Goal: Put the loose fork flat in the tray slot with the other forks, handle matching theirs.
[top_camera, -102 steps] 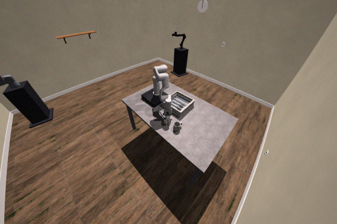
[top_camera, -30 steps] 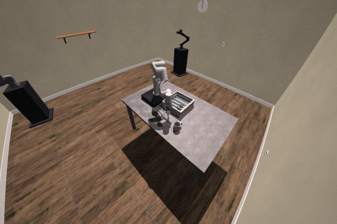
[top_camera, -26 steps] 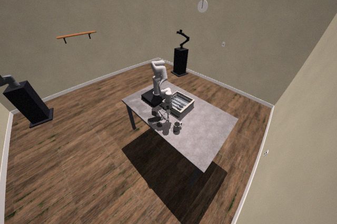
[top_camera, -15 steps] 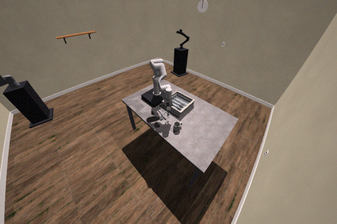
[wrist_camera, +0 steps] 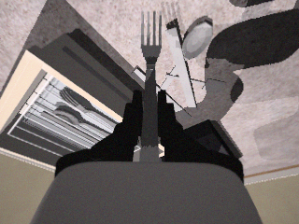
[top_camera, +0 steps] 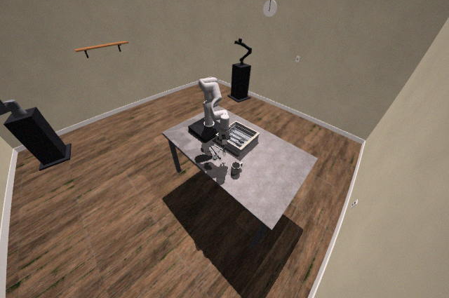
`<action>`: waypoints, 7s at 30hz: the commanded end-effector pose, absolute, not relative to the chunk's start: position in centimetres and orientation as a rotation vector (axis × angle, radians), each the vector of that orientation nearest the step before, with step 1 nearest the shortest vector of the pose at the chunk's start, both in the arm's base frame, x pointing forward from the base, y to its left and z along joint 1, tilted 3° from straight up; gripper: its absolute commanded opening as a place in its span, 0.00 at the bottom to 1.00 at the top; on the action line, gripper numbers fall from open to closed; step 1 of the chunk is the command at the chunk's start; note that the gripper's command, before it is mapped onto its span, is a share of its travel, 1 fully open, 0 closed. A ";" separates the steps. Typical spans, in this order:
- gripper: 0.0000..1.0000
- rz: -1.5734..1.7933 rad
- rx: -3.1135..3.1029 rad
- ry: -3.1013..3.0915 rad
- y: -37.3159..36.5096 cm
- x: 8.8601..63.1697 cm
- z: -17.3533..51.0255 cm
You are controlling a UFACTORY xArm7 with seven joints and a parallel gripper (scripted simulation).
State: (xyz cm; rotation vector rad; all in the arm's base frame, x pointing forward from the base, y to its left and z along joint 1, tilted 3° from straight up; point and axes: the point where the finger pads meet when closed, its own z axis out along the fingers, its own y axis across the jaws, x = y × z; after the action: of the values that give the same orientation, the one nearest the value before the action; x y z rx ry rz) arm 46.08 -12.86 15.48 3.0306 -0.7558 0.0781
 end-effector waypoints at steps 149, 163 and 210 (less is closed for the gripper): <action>1.00 0.086 3.031 -0.756 -13.1 46.6 7.1; 1.00 0.086 3.031 -0.756 -13.2 46.7 7.1; 0.30 0.086 3.027 -0.770 -13.8 47.7 6.0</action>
State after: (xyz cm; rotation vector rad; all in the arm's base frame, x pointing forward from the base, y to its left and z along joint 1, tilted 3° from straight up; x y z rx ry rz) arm 47.59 -13.79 5.86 3.0275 -0.7695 0.0787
